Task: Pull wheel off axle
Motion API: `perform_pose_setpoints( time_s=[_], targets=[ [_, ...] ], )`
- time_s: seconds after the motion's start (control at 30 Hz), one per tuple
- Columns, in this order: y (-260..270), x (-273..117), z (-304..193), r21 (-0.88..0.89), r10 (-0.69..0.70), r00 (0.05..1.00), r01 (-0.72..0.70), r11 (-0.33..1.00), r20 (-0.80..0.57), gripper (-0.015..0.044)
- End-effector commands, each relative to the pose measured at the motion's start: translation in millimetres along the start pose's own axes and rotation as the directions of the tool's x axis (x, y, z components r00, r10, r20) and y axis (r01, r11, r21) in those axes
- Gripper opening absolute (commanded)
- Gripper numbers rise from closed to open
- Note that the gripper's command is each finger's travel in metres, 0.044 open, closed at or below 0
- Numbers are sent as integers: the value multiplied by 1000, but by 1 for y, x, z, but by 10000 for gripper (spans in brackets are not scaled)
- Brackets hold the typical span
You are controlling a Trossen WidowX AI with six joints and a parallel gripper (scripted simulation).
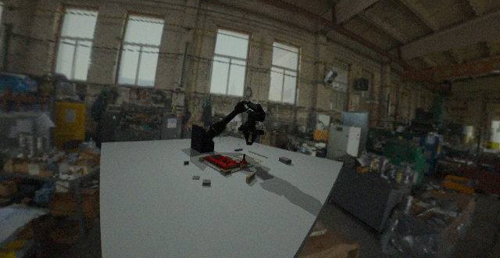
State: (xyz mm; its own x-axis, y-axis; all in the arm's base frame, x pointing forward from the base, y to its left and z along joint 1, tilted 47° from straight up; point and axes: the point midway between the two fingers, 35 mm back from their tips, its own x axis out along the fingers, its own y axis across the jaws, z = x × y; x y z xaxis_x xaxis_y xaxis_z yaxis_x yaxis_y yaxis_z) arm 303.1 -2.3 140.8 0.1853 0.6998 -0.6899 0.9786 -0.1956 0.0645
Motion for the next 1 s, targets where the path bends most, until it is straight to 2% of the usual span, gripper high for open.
perform_pose_setpoints(
  time_s=[0.0,0.3,0.8,0.93,0.97],
  targets=[
    [-2,3,-2,6,3,1000,-3,1000,-4,0],
    [-1,25,-2,6,3,1000,-3,1000,-3,0],
    [-2,100,-4,5,4,1000,-4,1000,-8,0],
    [-2,103,-4,5,4,1000,-4,1000,-9,0],
    [-2,100,-5,-4,0,1000,0,1000,-7,26]
  ],
)
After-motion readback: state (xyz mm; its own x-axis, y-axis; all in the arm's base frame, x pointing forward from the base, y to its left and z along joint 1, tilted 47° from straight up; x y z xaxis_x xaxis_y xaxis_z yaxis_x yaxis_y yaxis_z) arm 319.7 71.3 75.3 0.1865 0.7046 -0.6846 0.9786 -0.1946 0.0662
